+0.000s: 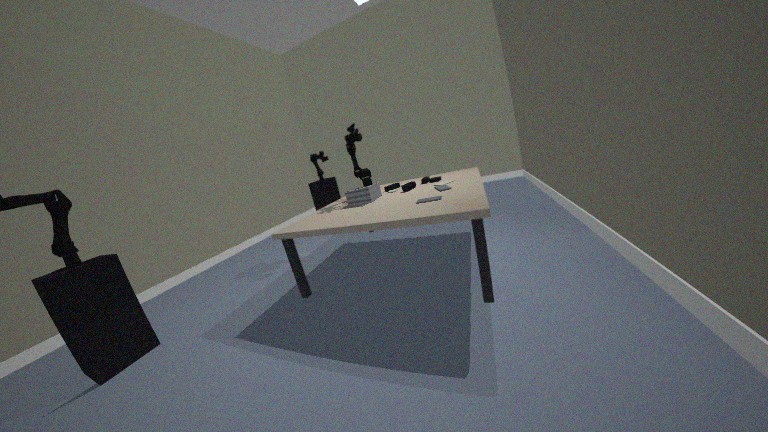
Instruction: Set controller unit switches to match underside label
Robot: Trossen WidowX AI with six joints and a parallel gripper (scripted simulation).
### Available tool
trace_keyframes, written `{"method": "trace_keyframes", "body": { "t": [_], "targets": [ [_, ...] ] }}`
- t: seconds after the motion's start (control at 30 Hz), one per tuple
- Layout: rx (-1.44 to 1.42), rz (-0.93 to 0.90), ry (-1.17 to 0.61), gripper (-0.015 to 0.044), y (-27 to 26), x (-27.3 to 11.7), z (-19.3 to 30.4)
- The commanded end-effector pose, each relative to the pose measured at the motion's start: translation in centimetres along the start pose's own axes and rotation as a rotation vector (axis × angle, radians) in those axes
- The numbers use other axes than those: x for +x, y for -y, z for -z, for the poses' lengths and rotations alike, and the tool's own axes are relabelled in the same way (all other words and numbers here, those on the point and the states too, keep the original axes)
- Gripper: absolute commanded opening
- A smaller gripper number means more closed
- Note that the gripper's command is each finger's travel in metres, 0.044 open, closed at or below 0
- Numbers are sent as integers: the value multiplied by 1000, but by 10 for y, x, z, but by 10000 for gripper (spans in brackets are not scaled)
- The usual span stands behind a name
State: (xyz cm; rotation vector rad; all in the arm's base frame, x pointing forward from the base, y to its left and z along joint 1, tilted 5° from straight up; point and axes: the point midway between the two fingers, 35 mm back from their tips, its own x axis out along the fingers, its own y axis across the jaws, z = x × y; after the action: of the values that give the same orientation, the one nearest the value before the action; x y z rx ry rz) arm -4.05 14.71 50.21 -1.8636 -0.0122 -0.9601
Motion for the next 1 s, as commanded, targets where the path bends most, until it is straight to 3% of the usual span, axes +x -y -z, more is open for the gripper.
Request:
{"method": "trace_keyframes", "body": {
  "t": [0.0, 0.13, 0.47, 0.73, 0.97],
  "targets": [
    [0, 0, 0, 374, 0, 0, 0],
    [26, -23, 6, 269, -5, 9, 7],
    [327, -345, 96, 6, -108, 122, 53],
    [509, -666, 189, 0, -227, 186, 27],
    [588, -957, 271, 0, -330, 196, -33]
  ]
}}
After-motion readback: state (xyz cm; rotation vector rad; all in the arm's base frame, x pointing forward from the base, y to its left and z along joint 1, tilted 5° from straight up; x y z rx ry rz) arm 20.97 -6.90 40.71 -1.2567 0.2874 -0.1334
